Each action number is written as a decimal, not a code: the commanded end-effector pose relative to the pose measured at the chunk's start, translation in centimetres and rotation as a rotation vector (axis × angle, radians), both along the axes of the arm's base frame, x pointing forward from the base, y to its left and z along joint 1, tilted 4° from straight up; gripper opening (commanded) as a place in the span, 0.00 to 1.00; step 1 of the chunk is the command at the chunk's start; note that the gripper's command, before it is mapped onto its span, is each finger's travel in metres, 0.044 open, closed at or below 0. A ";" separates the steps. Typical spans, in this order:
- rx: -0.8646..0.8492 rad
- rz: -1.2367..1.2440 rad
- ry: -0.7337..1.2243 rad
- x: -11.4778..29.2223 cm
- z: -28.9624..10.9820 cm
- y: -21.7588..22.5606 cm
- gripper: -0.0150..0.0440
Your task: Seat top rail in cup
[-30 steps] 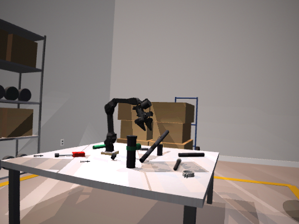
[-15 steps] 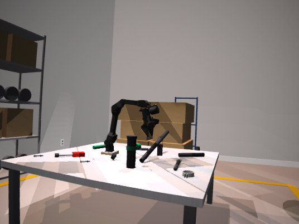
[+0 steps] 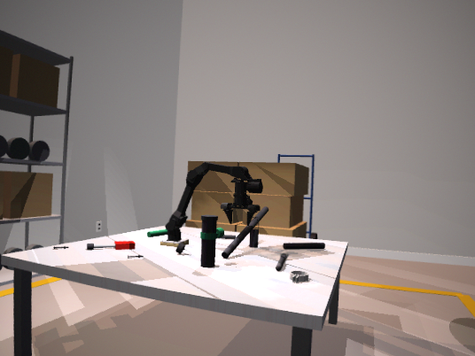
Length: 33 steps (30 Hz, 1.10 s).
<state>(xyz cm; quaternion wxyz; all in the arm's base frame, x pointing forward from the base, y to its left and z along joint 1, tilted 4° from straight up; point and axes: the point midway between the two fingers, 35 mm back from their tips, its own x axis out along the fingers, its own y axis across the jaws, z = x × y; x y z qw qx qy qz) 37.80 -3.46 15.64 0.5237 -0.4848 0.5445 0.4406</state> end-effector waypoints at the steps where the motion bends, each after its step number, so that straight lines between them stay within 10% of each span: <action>1: 0.006 0.045 0.009 0.1 0.0 0.2 1.00; 33: 0.005 0.045 0.009 0.3 -6.5 -0.2 1.00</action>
